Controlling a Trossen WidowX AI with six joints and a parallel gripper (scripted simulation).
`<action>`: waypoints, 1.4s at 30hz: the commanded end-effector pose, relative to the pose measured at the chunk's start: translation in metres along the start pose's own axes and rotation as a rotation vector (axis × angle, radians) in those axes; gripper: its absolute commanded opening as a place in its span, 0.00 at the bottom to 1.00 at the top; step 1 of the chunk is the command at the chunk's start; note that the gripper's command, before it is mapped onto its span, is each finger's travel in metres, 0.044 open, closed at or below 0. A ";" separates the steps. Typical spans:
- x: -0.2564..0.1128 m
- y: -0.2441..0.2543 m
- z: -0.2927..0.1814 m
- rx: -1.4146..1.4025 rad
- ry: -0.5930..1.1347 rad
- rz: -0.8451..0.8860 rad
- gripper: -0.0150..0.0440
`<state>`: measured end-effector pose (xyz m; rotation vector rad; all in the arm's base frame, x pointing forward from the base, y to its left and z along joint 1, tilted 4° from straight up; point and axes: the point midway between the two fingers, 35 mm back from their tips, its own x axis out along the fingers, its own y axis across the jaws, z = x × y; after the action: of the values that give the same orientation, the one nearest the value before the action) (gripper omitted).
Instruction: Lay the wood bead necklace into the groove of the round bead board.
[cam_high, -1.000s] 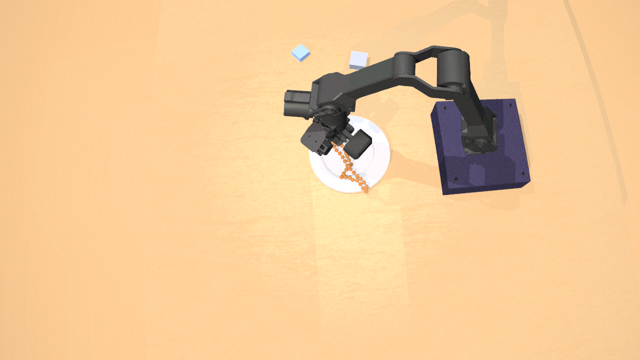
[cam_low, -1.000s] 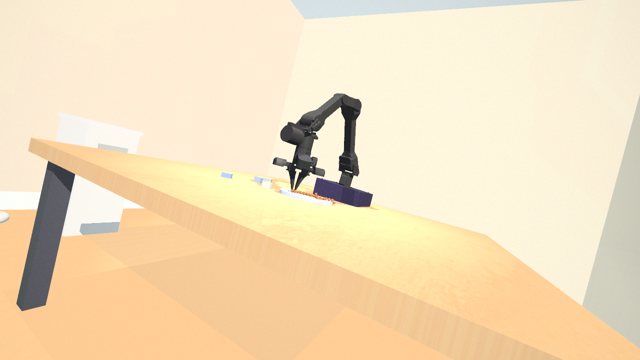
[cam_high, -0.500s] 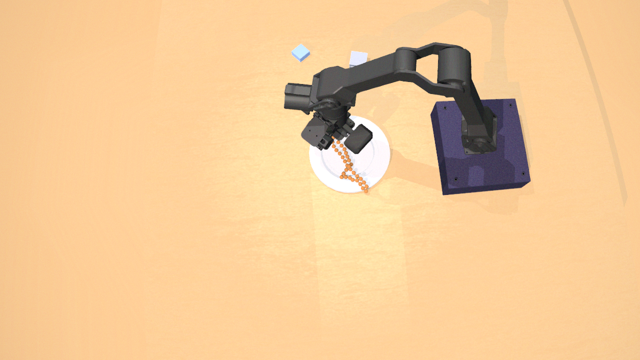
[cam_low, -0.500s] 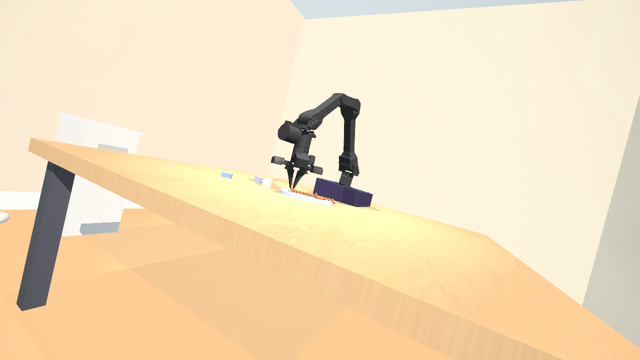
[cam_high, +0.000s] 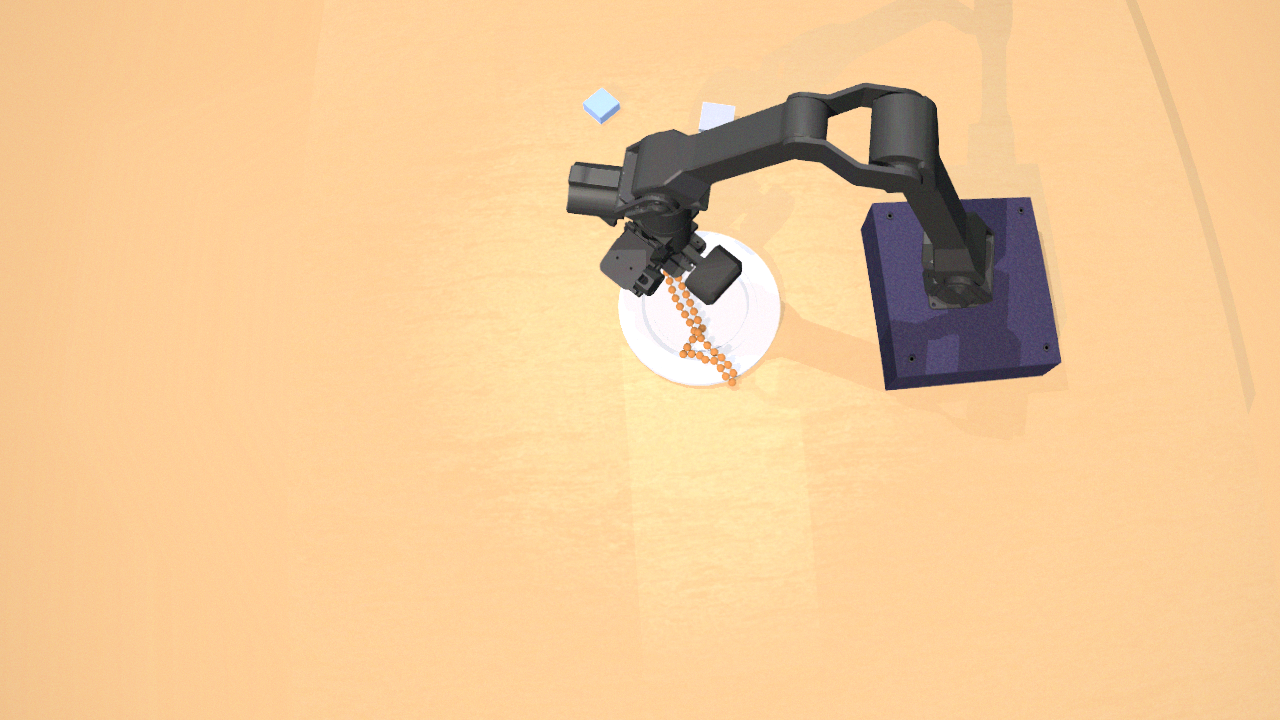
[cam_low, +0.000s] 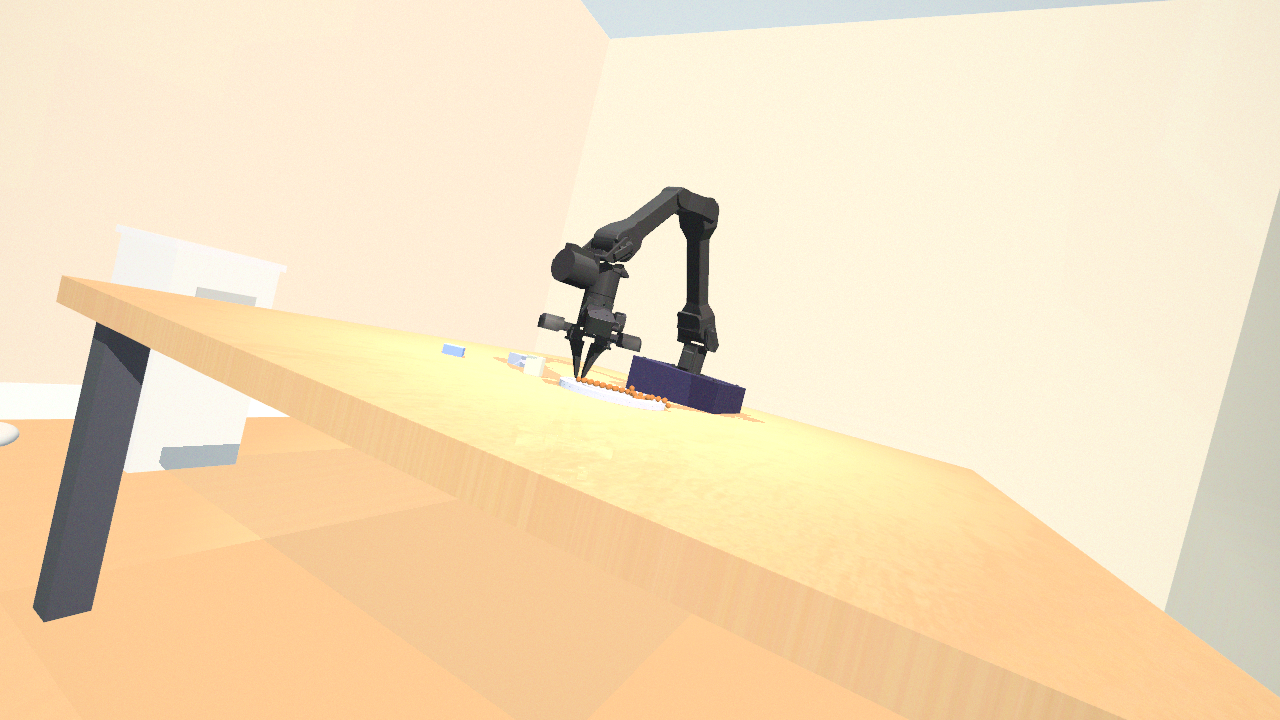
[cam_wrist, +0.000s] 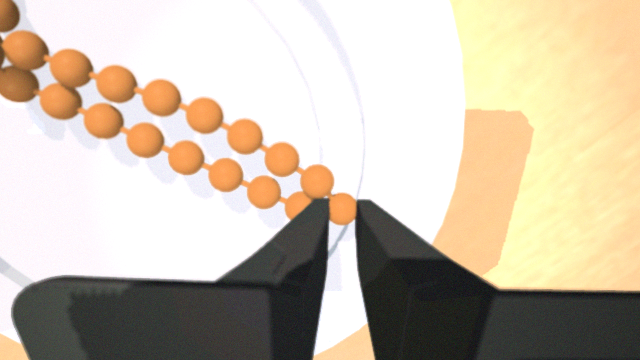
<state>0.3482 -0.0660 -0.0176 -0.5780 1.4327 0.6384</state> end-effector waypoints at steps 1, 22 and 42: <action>0.000 0.000 0.000 0.000 0.000 0.000 0.34; -0.008 0.000 -0.001 -0.004 0.001 0.004 1.00; -0.008 0.000 -0.001 -0.004 0.001 0.004 1.00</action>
<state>0.3466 -0.0668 -0.0109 -0.5772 1.4384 0.6403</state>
